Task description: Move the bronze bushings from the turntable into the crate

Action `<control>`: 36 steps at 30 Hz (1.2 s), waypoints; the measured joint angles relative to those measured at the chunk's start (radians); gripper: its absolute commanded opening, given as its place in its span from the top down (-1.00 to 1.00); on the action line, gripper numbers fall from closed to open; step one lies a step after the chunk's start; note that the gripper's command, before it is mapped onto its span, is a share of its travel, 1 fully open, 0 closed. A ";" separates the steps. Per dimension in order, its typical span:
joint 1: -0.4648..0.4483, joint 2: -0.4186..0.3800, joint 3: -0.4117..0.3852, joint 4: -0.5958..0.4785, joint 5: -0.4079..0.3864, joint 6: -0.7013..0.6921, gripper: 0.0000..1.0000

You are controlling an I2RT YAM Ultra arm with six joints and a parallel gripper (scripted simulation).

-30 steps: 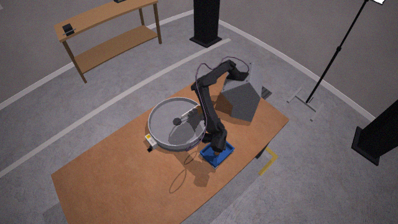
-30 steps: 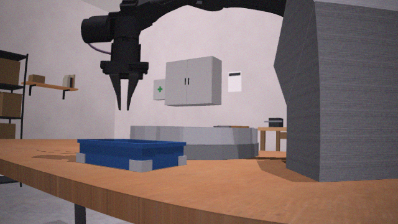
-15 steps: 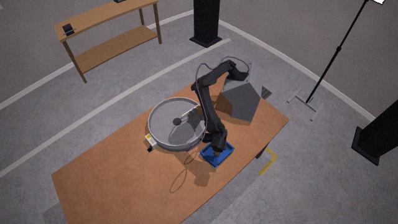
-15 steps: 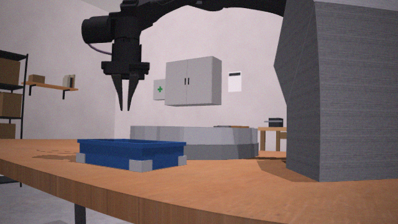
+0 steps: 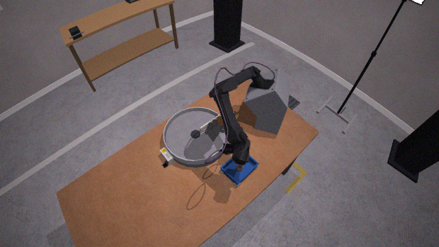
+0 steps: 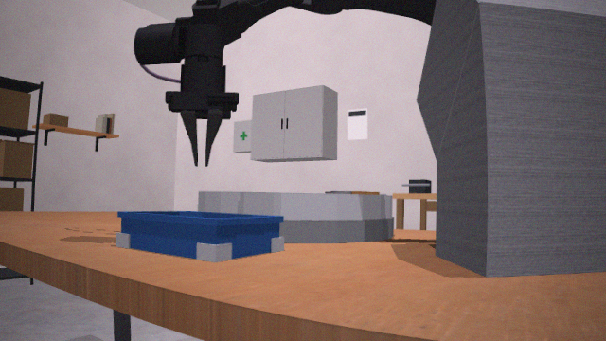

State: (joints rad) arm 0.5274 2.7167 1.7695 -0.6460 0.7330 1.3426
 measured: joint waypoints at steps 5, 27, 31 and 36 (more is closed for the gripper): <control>-0.015 -0.038 -0.061 0.036 0.000 0.010 0.74; -0.166 -0.379 -0.559 0.290 -0.007 0.068 0.74; -0.225 -0.473 -0.674 0.352 -0.016 0.069 0.74; -0.273 -0.559 -0.769 0.418 -0.025 0.069 0.74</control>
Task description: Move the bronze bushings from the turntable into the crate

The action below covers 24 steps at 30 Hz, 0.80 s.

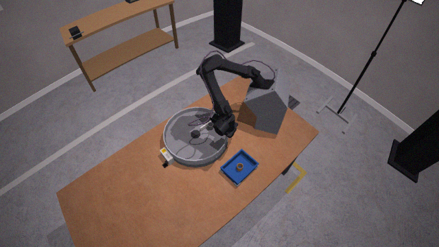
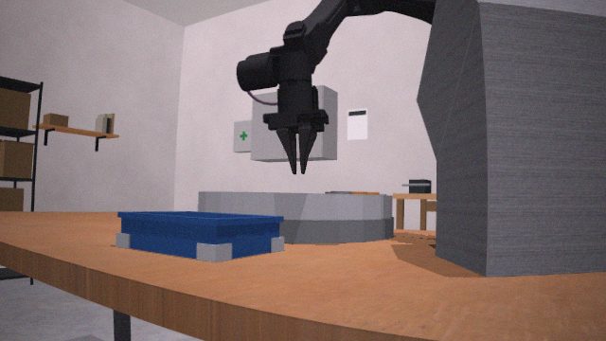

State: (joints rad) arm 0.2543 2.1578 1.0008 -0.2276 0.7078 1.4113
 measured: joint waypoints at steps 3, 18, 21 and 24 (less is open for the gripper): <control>-0.033 -0.064 -0.071 0.047 -0.016 0.000 0.74; -0.267 -0.331 -0.291 0.194 -0.090 -0.054 0.74; -0.299 -0.362 -0.311 0.207 -0.108 -0.066 0.74; -0.330 -0.389 -0.326 0.216 -0.120 -0.075 0.74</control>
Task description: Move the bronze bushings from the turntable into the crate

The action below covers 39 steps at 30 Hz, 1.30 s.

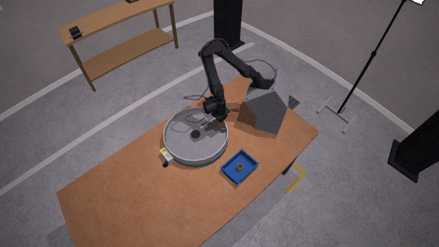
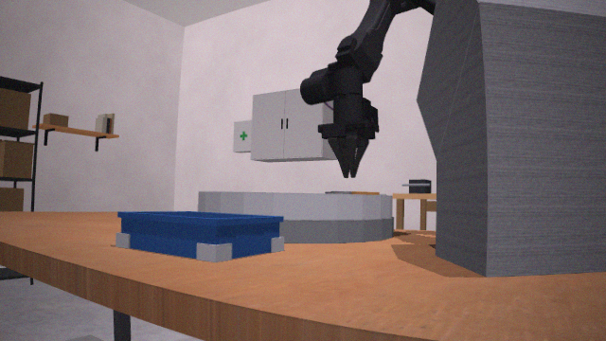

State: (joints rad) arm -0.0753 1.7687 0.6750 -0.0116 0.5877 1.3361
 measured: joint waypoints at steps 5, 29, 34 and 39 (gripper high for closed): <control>-0.018 -0.025 -0.011 0.008 -0.016 -0.011 0.74; -0.024 -0.032 -0.013 0.015 -0.023 -0.021 0.74; -0.024 -0.032 -0.013 0.015 -0.023 -0.021 0.74; -0.024 -0.032 -0.013 0.015 -0.023 -0.021 0.74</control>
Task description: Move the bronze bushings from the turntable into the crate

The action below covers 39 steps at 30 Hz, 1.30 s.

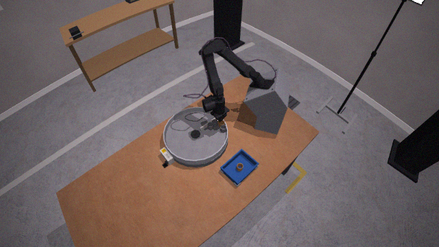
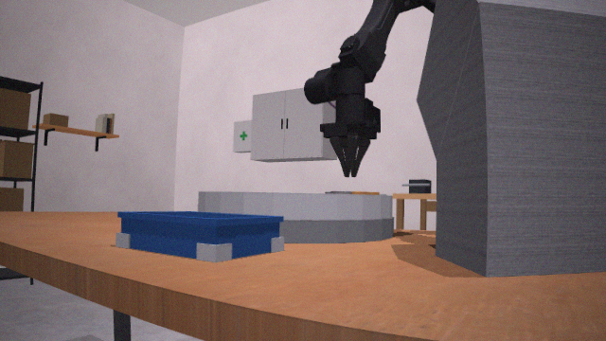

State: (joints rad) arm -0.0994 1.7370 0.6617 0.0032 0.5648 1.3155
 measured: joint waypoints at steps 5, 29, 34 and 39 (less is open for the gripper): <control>0.000 0.000 0.000 0.000 0.000 0.000 0.74; -0.049 0.086 0.013 0.100 -0.025 -0.045 0.74; -0.049 0.086 0.013 0.100 -0.025 -0.046 0.74; -0.049 0.086 0.012 0.100 -0.025 -0.046 0.74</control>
State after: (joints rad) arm -0.1482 1.8233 0.6739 0.1032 0.5400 1.2694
